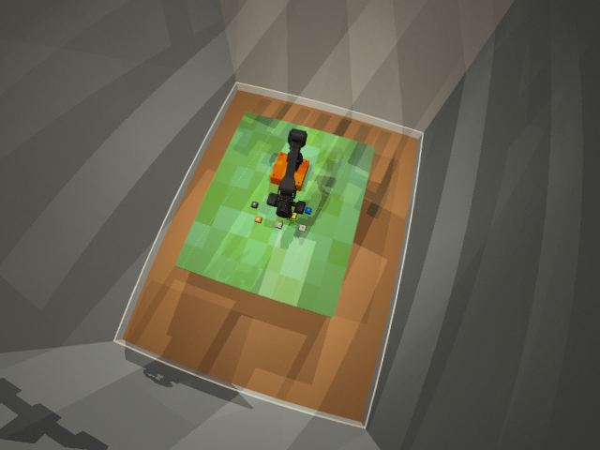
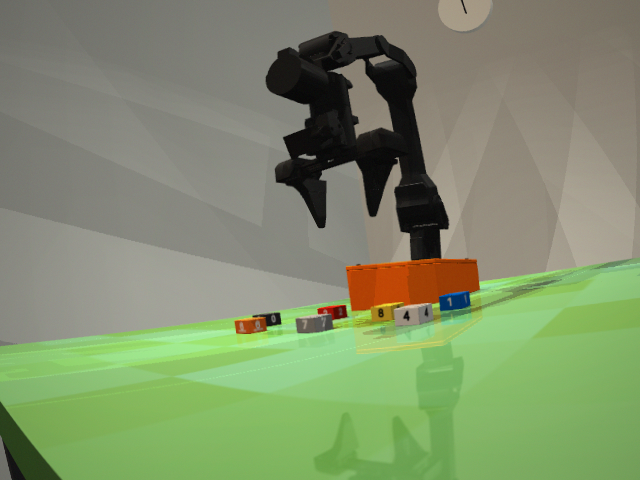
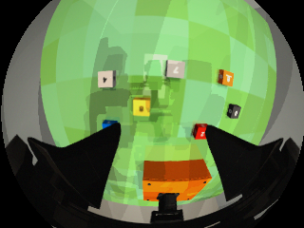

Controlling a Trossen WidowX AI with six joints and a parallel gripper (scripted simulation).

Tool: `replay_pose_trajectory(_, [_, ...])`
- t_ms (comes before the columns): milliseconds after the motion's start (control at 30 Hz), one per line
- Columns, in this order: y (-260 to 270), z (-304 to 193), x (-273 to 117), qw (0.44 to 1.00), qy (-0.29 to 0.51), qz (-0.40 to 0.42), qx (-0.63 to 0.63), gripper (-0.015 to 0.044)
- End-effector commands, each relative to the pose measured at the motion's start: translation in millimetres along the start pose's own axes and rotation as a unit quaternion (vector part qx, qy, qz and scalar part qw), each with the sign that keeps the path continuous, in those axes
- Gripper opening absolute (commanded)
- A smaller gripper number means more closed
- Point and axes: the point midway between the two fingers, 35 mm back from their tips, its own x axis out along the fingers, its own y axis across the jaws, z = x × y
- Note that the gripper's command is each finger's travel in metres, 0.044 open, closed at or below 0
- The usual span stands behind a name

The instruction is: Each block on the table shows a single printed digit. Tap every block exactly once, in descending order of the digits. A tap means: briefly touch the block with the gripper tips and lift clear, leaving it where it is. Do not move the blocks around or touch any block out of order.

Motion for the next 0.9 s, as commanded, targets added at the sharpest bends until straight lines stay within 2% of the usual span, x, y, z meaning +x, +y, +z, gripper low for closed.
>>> replay_pose_trajectory(0, [21.6, -24.6, 5.7, 1.0, 0.005, 0.001, 0.01, 0.04])
replay_pose_trajectory(133, [21.6, -24.6, 5.7, 1.0, 0.005, 0.001, 0.01, 0.04])
replay_pose_trajectory(200, [21.9, -23.3, 16.4, 1.0, 0.005, 0.001, 0.01, 0.0348])
replay_pose_trajectory(367, [21.8, -25.4, 84.4, 1.0, 0.006, 0.001, 0.01, 0.0216])
replay_pose_trajectory(600, [21.7, -25.8, 86.9, 1.0, 0.006, 0.001, 0.01, 0.0032])
replay_pose_trajectory(867, [21.7, -25.8, 86.9, 1.0, 0.006, 0.001, 0.01, 0.002])
